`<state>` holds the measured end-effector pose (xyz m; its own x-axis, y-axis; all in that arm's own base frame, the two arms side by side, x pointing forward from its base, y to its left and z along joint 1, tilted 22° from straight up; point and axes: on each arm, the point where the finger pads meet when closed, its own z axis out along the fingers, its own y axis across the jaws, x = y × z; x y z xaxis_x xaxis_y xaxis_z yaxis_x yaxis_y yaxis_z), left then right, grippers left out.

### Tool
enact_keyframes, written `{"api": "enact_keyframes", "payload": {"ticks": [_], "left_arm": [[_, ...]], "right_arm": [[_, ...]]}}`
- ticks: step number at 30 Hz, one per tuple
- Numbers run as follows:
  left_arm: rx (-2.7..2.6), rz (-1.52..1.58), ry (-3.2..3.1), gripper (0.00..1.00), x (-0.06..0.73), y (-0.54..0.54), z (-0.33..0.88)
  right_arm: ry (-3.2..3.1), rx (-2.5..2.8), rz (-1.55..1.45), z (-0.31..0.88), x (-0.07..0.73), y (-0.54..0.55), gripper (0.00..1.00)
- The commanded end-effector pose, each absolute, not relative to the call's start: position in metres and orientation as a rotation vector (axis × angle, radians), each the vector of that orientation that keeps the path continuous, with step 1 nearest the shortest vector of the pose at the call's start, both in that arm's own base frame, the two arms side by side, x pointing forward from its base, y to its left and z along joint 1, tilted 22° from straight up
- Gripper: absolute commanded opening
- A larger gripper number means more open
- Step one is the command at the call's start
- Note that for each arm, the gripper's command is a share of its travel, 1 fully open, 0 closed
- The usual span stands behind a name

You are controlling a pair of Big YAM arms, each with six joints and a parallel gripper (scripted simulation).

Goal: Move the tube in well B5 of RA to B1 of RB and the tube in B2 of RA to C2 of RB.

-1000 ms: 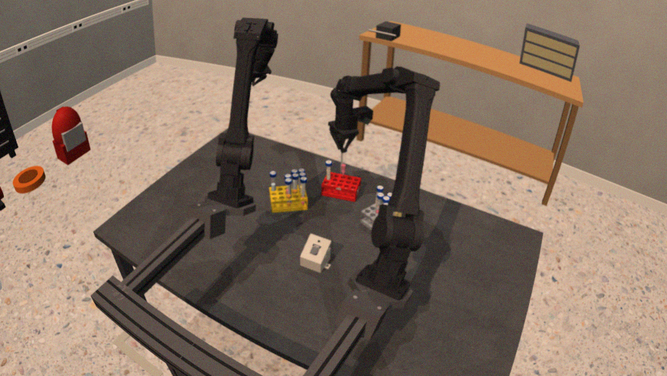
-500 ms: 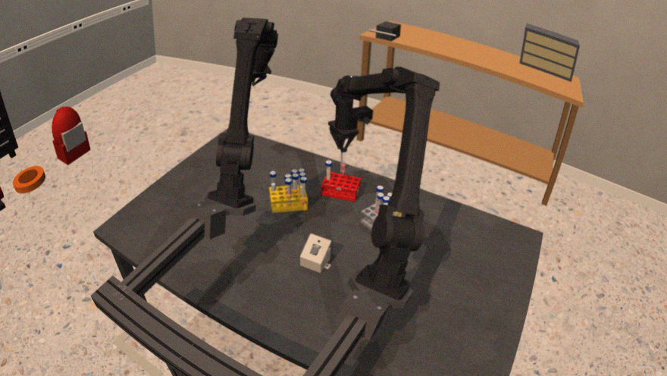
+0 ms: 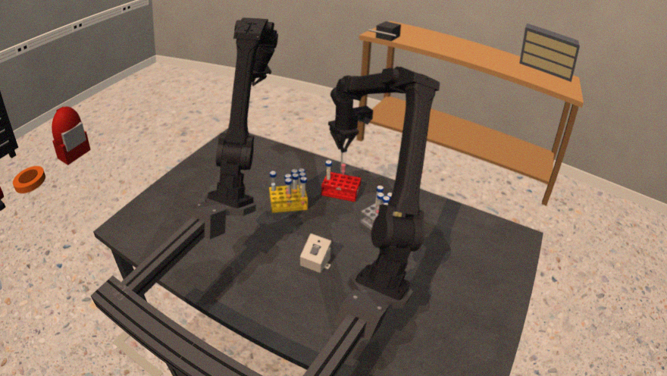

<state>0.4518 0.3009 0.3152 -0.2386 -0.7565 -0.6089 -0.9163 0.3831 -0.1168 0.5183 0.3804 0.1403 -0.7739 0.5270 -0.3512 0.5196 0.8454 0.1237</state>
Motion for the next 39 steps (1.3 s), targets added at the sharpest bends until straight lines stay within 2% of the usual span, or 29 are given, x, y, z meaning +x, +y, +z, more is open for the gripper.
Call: {"api": "enact_keyframes", "payload": {"ticks": [1, 39], "left_arm": [[-1.418, 0.345, 2.022, 0.30, 0.456, 0.304, 0.335], [-1.418, 0.345, 2.022, 0.30, 0.456, 0.304, 0.335]], "right_arm": [[2.629, 0.765, 0.081, 0.166, 0.528, 0.398, 0.00], [2.615, 0.784, 0.089, 0.157, 0.538, 0.393, 0.00]]}}
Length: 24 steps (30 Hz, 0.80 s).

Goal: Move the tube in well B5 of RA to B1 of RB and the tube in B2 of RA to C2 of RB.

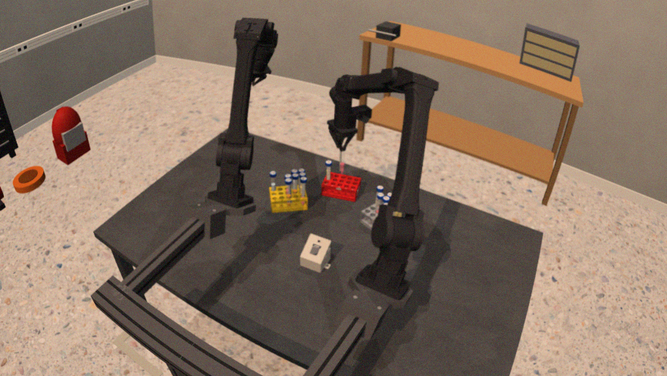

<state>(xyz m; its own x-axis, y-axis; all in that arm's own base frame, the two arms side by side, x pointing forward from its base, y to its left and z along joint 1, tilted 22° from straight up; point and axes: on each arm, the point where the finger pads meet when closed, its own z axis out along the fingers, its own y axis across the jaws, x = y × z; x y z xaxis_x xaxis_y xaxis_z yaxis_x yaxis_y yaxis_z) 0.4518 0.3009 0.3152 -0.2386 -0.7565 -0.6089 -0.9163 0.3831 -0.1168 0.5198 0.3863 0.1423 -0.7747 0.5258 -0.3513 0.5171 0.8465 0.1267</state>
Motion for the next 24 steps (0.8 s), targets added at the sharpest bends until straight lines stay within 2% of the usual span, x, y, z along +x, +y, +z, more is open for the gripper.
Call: {"api": "enact_keyframes", "payload": {"ticks": [1, 24], "left_arm": [[-1.418, 0.345, 2.022, 0.30, 0.456, 0.304, 0.335], [-1.418, 0.345, 2.022, 0.30, 0.456, 0.304, 0.335]], "right_arm": [[2.619, 0.784, 0.082, 0.154, 0.537, 0.392, 0.00], [2.643, 0.779, 0.039, 0.131, 0.527, 0.382, 0.00]]}}
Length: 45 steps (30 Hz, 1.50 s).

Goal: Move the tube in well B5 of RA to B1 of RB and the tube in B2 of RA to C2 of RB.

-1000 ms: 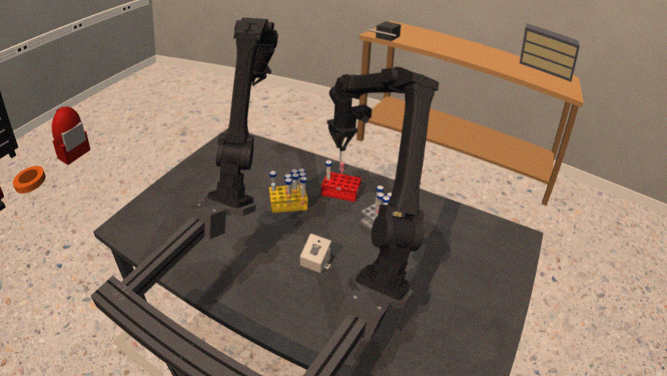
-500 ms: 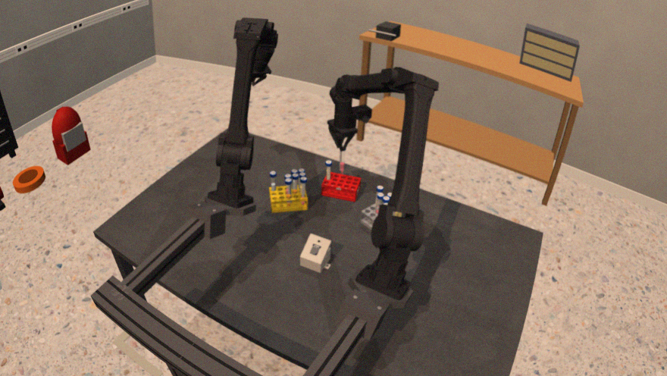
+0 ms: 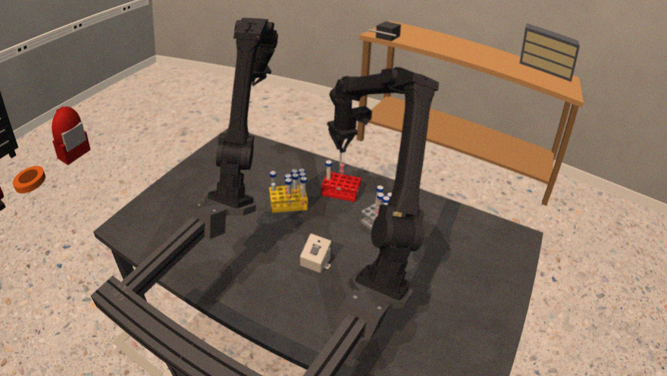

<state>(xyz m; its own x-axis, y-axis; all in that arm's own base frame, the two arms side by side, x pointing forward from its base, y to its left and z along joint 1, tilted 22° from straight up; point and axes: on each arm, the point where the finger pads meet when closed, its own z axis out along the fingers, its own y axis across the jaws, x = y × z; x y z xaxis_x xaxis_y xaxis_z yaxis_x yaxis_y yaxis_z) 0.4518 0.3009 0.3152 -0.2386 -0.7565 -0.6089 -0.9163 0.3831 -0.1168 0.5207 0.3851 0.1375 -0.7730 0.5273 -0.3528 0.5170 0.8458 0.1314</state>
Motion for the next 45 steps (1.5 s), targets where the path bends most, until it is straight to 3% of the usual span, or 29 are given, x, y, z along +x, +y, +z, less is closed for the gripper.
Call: {"api": "enact_keyframes", "payload": {"ticks": [1, 45], "left_arm": [[-1.418, 0.345, 2.022, 0.30, 0.456, 0.304, 0.335], [-1.418, 0.345, 2.022, 0.30, 0.456, 0.304, 0.335]], "right_arm": [[2.644, 0.780, 0.036, 0.129, 0.527, 0.382, 0.00], [2.644, 0.777, 0.039, 0.116, 0.533, 0.383, 0.00]]}}
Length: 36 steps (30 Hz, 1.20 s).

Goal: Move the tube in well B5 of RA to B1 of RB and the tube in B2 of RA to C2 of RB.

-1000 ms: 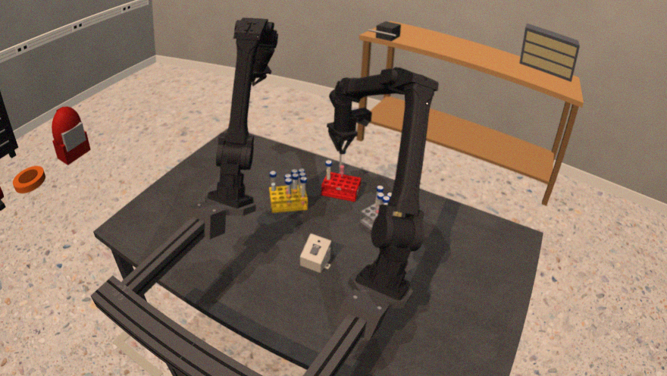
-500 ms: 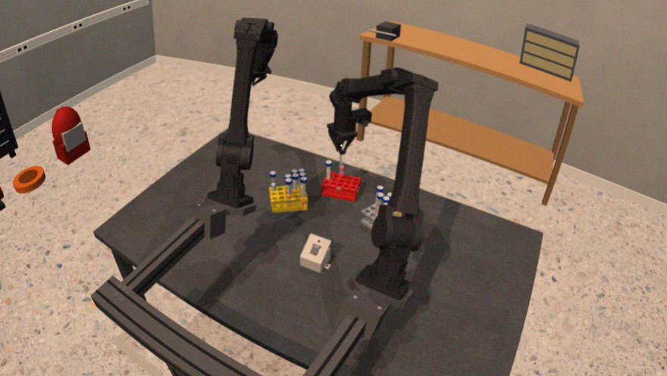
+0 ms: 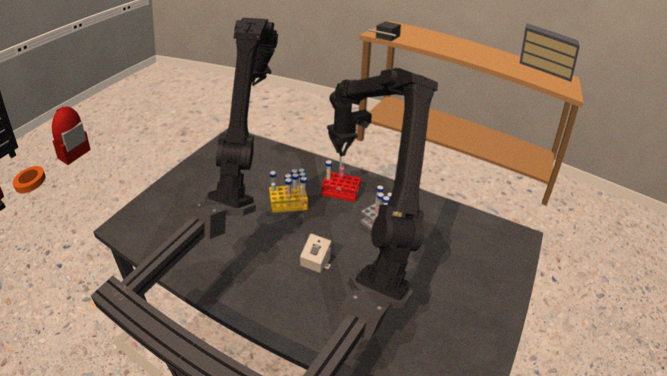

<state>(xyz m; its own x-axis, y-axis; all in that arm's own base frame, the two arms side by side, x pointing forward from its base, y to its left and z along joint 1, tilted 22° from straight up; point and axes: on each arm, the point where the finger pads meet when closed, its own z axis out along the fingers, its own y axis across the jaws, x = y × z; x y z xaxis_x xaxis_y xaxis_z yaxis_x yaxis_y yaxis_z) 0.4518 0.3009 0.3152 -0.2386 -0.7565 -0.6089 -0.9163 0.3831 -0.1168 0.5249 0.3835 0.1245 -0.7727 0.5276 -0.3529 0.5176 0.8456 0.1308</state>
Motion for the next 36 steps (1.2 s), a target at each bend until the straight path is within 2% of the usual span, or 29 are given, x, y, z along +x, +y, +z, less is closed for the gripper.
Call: {"api": "enact_keyframes", "payload": {"ticks": [1, 36], "left_arm": [[-1.418, 0.345, 2.022, 0.30, 0.456, 0.304, 0.335], [-1.418, 0.345, 2.022, 0.30, 0.456, 0.304, 0.335]], "right_arm": [[2.644, 0.777, 0.039, 0.116, 0.532, 0.382, 0.00], [2.629, 0.783, 0.062, 0.116, 0.542, 0.382, 0.00]]}}
